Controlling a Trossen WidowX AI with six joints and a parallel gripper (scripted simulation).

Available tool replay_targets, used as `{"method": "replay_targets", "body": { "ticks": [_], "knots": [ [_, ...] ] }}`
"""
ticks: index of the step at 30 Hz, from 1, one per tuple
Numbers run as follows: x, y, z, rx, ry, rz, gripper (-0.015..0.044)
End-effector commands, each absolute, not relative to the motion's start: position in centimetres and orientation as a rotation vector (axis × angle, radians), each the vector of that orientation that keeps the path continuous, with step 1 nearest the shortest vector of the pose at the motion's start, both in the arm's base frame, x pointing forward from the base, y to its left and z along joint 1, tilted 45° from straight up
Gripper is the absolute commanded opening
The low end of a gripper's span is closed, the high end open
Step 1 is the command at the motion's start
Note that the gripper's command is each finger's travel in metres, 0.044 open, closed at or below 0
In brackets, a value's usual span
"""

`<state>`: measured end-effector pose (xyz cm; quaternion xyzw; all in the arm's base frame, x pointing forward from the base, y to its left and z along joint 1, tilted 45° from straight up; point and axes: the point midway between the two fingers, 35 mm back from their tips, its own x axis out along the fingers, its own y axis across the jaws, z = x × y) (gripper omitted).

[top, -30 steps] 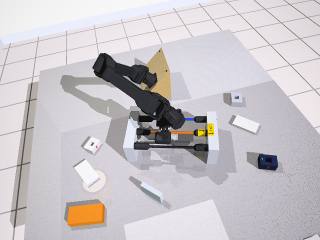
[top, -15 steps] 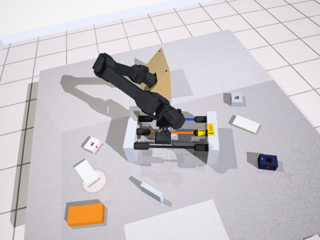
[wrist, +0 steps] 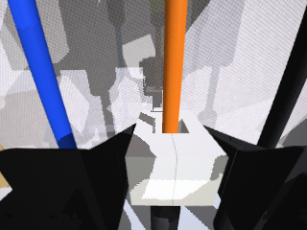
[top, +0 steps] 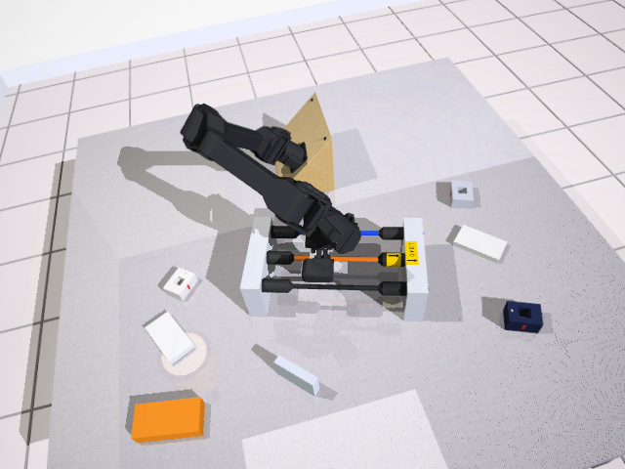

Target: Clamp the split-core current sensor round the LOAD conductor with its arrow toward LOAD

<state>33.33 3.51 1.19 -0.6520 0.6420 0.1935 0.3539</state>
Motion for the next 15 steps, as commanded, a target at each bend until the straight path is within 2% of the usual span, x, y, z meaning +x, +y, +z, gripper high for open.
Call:
{"method": "replay_targets", "body": {
  "ticks": [1,8,15],
  "knots": [
    [33.33,3.51,1.22,-1.685,1.661,0.499,0.0079],
    [33.33,3.51,1.22,-1.685,1.661,0.499,0.0255],
    [33.33,3.51,1.22,-1.685,1.661,0.499,0.0255]
  ]
}}
